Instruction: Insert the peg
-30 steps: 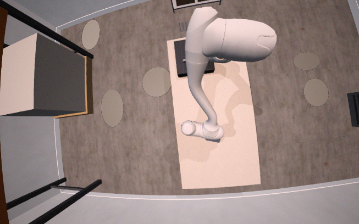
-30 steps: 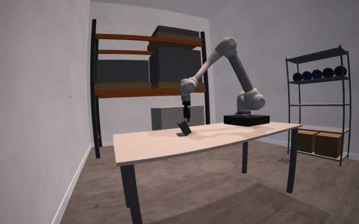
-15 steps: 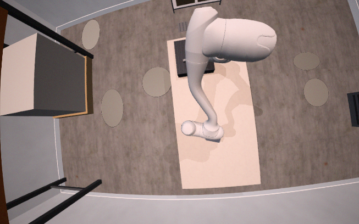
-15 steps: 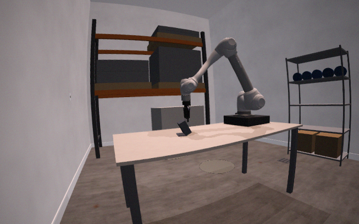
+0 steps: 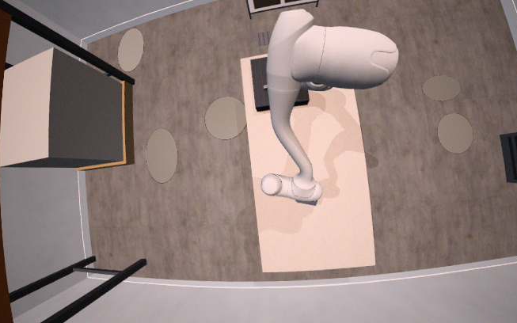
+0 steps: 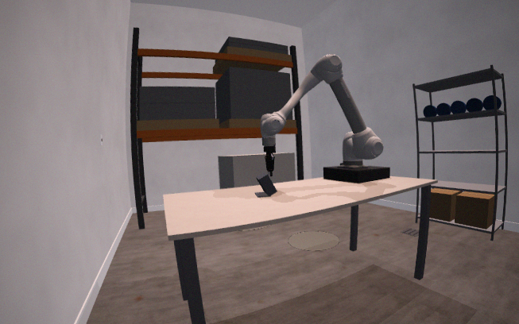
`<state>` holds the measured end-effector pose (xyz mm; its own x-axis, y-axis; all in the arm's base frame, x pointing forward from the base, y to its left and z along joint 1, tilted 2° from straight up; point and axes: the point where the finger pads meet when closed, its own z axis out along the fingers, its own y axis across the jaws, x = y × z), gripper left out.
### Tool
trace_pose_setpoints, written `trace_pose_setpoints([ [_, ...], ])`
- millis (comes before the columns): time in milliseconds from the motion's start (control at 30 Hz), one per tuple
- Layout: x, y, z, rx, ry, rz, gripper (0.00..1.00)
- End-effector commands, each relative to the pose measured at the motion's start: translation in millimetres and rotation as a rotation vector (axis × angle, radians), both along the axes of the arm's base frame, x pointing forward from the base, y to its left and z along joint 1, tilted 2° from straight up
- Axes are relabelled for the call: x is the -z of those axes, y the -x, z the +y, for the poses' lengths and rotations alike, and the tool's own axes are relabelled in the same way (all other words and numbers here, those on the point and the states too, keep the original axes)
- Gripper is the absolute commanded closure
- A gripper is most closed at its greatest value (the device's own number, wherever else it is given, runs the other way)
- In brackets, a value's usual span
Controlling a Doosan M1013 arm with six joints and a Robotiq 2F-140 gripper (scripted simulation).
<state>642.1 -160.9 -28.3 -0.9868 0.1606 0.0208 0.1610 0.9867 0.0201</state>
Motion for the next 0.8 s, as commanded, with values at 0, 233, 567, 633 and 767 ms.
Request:
trace_pose_setpoints([
  [0, -8, 0, 0, 0.0, 0.0, 0.0, 1.0],
  [233, -45, -1, -1, 0.0, 0.0, 0.0, 1.0],
  [567, -74, -2, -2, 0.0, 0.0, 0.0, 1.0],
  [633, -77, -2, -2, 0.0, 0.0, 0.0, 1.0],
  [767, -68, 4, -2, -0.029, 0.019, 0.012, 1.0],
])
